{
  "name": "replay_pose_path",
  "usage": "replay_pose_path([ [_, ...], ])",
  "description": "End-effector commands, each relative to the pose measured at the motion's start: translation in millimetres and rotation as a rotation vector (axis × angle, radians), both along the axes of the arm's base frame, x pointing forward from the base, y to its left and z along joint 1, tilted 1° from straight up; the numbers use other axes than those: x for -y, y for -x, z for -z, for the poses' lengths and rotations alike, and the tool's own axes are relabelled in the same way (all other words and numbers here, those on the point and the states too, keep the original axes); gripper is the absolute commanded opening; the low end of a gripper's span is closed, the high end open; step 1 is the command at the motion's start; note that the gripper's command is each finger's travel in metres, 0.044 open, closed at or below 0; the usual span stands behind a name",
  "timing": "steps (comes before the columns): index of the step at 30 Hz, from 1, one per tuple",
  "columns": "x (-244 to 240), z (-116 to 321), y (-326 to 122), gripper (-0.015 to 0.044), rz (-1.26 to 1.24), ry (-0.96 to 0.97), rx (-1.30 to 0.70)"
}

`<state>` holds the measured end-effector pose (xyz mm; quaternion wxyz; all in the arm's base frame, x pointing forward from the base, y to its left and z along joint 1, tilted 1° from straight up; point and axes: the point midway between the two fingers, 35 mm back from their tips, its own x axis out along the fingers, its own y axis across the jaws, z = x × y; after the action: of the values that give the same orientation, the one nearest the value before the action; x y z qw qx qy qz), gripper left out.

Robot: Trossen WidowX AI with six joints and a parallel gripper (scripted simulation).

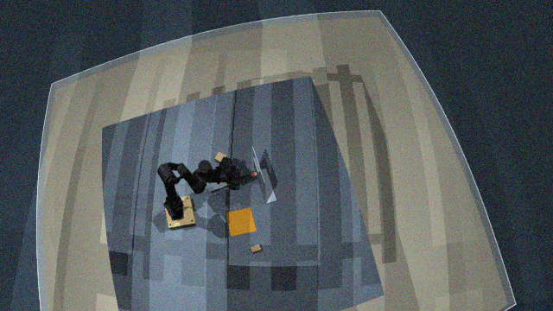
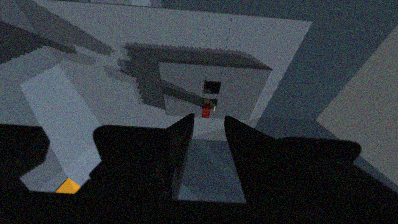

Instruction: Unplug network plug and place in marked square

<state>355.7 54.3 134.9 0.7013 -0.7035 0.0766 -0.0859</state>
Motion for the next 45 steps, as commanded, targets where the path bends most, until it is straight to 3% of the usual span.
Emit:
replay_pose_path([
  [1,0,0,-6,0.0156,-0.002,0.005,-0.003],
  [12,0,0,-22,0.0156,-0.003,0.006,-0.002],
  [14,0,0,-22,0.0104,-0.003,0.006,-0.002],
  [29,0,0,-22,0.0004,-0.003,0.006,-0.002],
  [45,0,1,-15,0.0,-0.003,0.006,-0.002],
])
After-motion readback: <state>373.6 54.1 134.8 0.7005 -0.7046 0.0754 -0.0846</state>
